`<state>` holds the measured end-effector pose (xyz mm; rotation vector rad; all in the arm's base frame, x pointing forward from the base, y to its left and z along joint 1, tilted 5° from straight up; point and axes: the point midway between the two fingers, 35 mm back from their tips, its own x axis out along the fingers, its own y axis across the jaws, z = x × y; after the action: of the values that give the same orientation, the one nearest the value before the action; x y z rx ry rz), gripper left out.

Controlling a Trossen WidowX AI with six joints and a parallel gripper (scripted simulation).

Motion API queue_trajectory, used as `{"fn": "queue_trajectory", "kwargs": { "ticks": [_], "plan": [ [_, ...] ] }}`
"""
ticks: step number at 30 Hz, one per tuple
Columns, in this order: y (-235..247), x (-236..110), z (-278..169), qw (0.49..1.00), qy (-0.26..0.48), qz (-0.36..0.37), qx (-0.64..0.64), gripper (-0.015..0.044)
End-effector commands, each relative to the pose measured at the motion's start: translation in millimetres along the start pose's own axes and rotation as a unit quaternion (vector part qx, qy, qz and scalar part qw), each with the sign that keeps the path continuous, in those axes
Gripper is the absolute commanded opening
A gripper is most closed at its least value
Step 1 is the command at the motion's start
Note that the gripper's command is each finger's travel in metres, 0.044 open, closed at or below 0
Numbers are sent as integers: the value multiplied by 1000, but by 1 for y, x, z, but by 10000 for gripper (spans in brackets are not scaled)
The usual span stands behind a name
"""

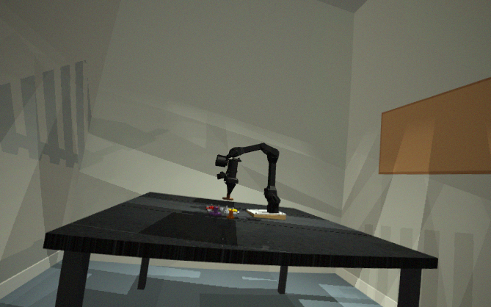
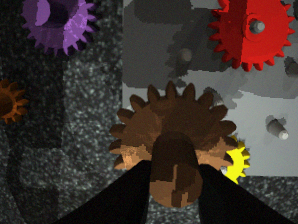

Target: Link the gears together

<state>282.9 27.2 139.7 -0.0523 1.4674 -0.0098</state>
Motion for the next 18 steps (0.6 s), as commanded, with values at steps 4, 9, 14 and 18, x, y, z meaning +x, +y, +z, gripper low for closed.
{"fn": "queue_trajectory", "kwargs": {
  "ticks": [4, 9, 14, 18],
  "plan": [
    [-14, 10, 5, 1000, 2, 1, -2, 0],
    [-25, 15, 7, 1000, 2, 0, -2, 0],
    [-35, 20, 9, 1000, 1, -1, -2, 0],
    [-36, 20, 10, 1000, 1, -1, -2, 0]
  ]
}}
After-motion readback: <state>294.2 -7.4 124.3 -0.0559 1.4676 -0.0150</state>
